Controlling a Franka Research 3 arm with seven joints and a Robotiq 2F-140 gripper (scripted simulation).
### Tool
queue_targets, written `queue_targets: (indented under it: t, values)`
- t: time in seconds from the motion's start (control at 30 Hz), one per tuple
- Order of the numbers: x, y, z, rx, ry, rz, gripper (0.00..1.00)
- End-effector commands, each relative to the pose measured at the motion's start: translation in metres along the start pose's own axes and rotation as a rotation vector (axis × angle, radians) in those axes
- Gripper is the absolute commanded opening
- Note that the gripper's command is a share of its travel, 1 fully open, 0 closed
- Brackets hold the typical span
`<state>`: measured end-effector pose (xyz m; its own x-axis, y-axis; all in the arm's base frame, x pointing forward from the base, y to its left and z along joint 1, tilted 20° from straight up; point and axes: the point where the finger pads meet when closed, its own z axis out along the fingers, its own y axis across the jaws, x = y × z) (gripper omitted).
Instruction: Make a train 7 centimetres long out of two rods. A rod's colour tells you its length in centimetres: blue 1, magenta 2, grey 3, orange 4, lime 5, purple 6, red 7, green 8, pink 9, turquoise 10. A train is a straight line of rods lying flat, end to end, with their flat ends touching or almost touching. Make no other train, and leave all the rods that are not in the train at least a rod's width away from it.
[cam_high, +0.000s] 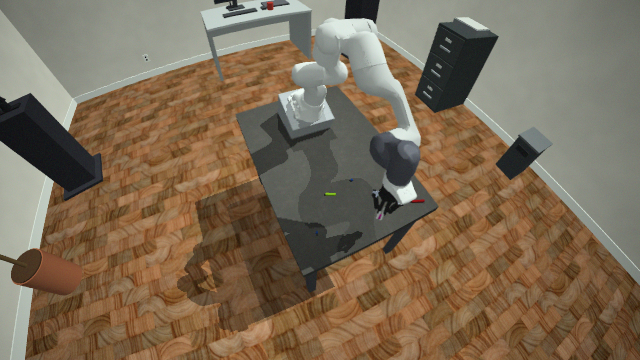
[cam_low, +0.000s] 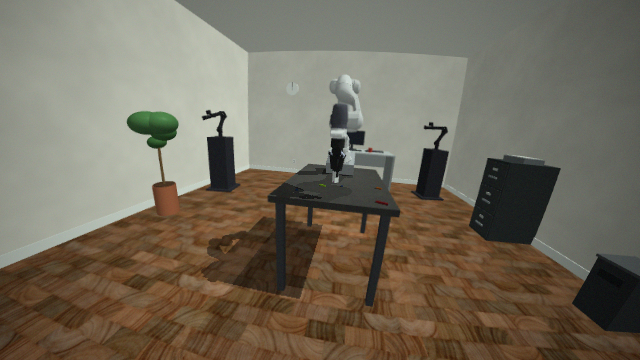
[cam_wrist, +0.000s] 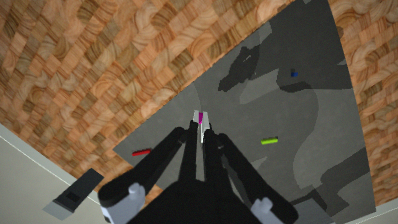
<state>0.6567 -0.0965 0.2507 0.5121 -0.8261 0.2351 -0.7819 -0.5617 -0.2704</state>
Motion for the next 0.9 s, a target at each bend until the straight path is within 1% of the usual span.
queue_targets:
  t: [0.0,0.5,0.63,0.7,0.87]
  values:
    - [-0.009,-0.010,0.003,-0.020,0.004,0.151,0.12]
    - [-0.009,-0.010,0.004,-0.020,0.004,0.151,0.12]
    - [-0.009,-0.010,0.011,-0.020,0.004,0.151,0.12]
    - [-0.009,-0.010,0.011,-0.020,0.004,0.151,0.12]
    - [-0.009,-0.010,0.027,-0.020,0.004,0.151,0.12]
